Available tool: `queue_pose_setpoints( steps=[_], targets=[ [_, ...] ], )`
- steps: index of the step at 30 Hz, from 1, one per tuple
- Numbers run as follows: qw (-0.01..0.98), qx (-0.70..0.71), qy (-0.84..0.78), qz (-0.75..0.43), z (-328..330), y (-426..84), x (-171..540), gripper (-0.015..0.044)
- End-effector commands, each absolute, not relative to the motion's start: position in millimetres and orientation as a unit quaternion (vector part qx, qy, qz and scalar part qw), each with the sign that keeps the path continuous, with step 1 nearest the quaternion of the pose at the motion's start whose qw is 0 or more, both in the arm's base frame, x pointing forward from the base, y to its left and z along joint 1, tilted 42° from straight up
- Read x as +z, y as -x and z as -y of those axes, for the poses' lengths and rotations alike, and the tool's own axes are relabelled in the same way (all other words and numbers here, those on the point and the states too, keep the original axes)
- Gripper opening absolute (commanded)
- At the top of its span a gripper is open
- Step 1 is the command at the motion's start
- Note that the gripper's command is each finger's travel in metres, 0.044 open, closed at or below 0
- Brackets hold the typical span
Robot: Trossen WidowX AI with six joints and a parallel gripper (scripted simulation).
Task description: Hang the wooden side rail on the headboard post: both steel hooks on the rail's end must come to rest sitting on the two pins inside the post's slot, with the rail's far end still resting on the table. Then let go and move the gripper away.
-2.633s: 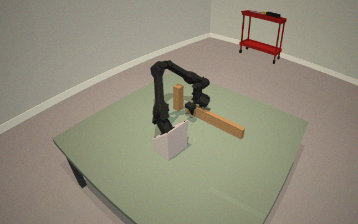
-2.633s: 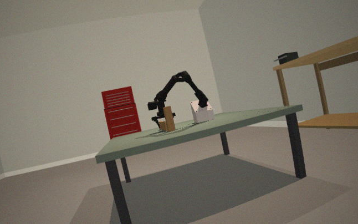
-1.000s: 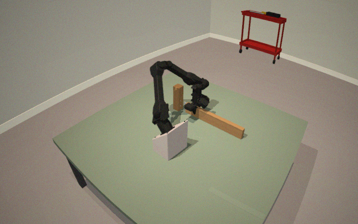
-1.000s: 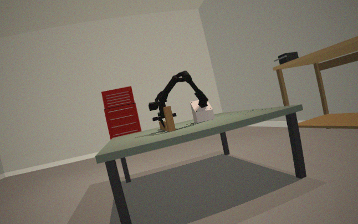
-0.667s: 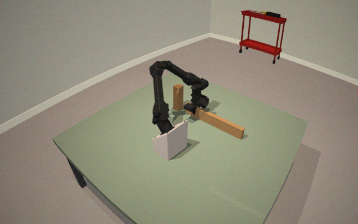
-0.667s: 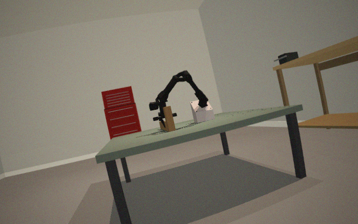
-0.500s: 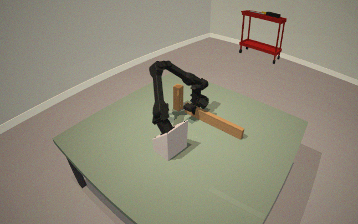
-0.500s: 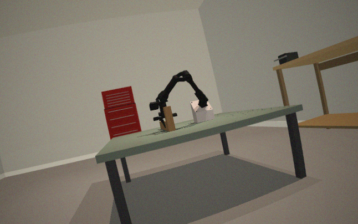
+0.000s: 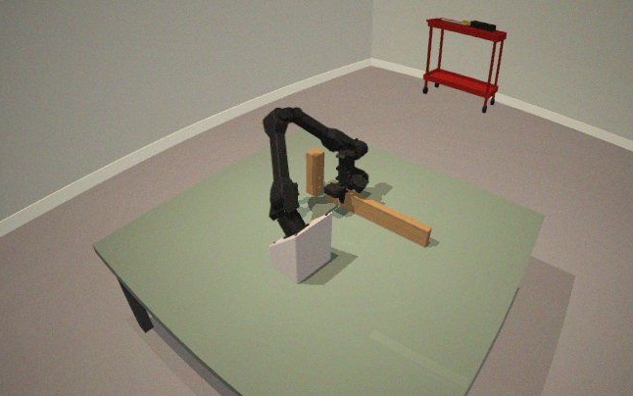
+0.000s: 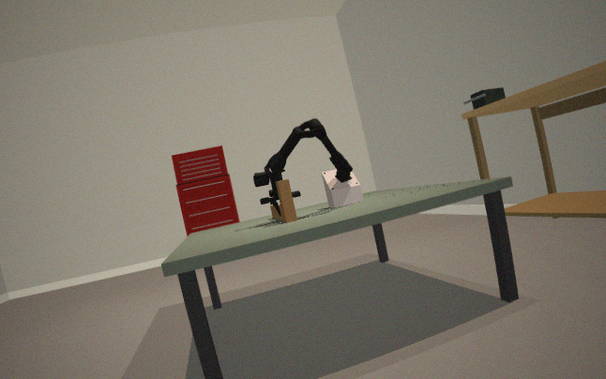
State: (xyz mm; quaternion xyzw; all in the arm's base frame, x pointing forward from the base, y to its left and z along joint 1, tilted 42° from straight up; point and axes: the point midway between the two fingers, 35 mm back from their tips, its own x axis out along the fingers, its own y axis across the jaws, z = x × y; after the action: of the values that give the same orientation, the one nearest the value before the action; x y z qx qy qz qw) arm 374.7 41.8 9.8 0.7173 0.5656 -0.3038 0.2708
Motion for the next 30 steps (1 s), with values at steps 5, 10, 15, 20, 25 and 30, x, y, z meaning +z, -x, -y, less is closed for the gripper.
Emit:
queue_pose_setpoints(
  steps=[5,10,15,20,25,30],
  targets=[
    [0.265,-0.309,-0.717,-0.566,-41.5,-374.9,10.0,0.0000],
    [0.264,-0.309,-0.717,-0.566,-41.0,-374.7,10.6,0.0000],
    [0.264,-0.309,-0.717,-0.566,-40.4,-374.6,11.2,0.0000],
    [0.264,-0.309,-0.717,-0.566,-39.9,-374.5,11.8,0.0000],
    [0.264,-0.309,-0.717,-0.566,-39.4,-374.3,12.4,0.0000],
    [0.264,-0.309,-0.717,-0.566,-38.8,-374.2,13.1,0.0000]
  ],
)
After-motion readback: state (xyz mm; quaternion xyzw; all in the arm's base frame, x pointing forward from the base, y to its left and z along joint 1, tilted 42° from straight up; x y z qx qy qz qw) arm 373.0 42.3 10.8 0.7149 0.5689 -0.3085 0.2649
